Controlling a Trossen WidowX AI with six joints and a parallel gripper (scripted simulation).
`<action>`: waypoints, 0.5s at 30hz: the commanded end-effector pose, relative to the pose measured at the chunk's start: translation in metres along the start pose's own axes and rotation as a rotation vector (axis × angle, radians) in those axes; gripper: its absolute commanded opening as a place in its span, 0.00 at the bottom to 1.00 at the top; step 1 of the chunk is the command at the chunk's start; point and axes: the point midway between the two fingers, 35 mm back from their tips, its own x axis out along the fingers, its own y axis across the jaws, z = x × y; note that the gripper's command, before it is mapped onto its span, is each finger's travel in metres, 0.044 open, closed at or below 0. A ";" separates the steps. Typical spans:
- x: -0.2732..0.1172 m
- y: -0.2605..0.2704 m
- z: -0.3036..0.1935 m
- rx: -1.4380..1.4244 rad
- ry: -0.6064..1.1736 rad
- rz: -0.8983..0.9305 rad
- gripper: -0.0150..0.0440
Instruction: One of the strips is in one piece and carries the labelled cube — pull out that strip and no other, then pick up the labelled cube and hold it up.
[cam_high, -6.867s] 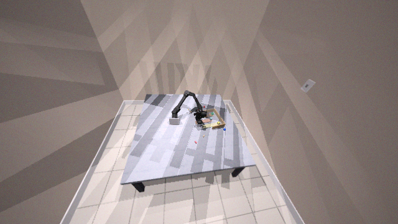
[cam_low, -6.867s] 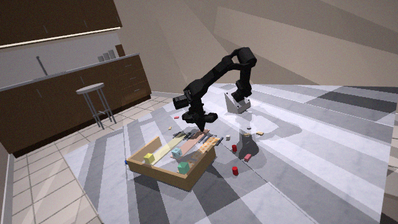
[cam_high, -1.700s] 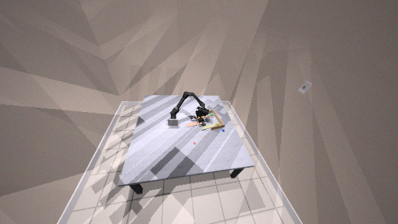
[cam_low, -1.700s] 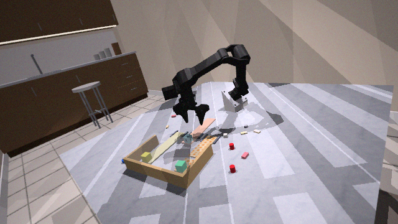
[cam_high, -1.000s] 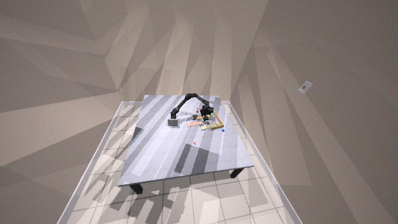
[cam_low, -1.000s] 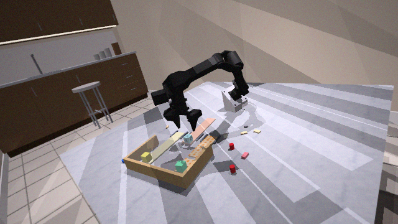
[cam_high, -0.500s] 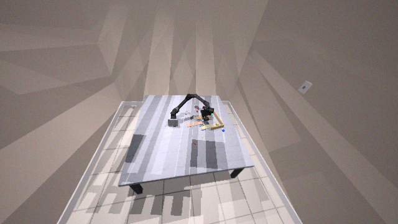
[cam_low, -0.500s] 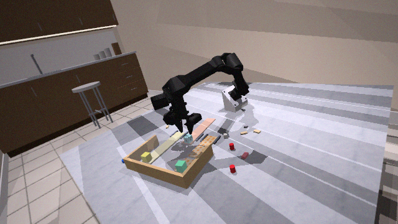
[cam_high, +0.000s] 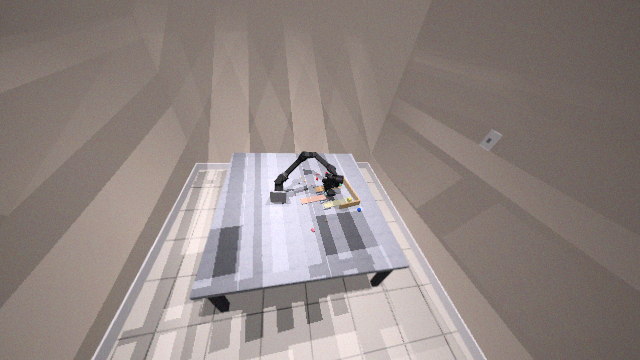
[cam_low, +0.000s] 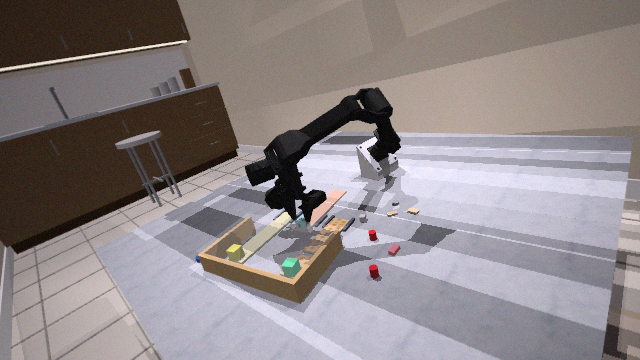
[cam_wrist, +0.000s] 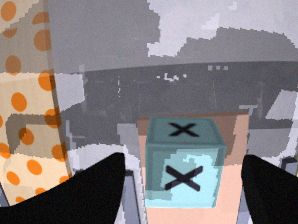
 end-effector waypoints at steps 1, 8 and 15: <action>0.009 0.001 -0.001 0.006 0.001 0.004 0.68; 0.016 0.001 -0.001 0.006 0.001 0.005 0.68; 0.013 0.001 -0.001 0.000 0.002 0.002 0.48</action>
